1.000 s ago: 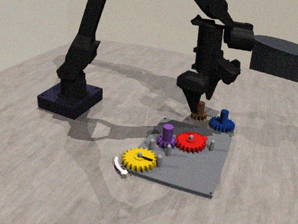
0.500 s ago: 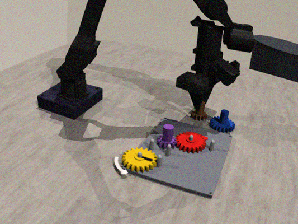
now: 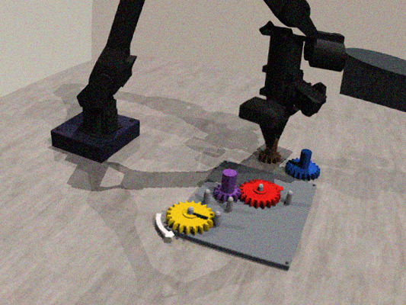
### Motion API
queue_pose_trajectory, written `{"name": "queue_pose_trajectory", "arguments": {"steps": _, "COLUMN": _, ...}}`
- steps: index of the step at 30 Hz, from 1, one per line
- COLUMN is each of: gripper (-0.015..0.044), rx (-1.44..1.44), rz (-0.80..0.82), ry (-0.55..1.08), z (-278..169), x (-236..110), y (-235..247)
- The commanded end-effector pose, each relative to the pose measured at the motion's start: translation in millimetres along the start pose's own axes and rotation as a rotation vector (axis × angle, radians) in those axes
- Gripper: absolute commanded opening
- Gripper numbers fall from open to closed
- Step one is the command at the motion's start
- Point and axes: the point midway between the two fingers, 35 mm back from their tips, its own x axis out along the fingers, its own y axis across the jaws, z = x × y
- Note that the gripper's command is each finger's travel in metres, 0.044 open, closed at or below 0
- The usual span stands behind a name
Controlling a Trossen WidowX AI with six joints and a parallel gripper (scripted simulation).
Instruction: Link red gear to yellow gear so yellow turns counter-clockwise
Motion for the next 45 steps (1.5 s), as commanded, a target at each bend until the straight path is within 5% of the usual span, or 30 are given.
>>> {"name": "queue_pose_trajectory", "arguments": {"steps": 1, "gripper": 0.0000, "rx": -0.004, "rz": 0.005, "ry": -0.008, "z": 4, "x": -9, "y": 2}}
{"name": "queue_pose_trajectory", "arguments": {"steps": 45, "gripper": 0.0000, "rx": -0.009, "rz": 0.005, "ry": -0.012, "z": 8, "x": -110, "y": 1}}
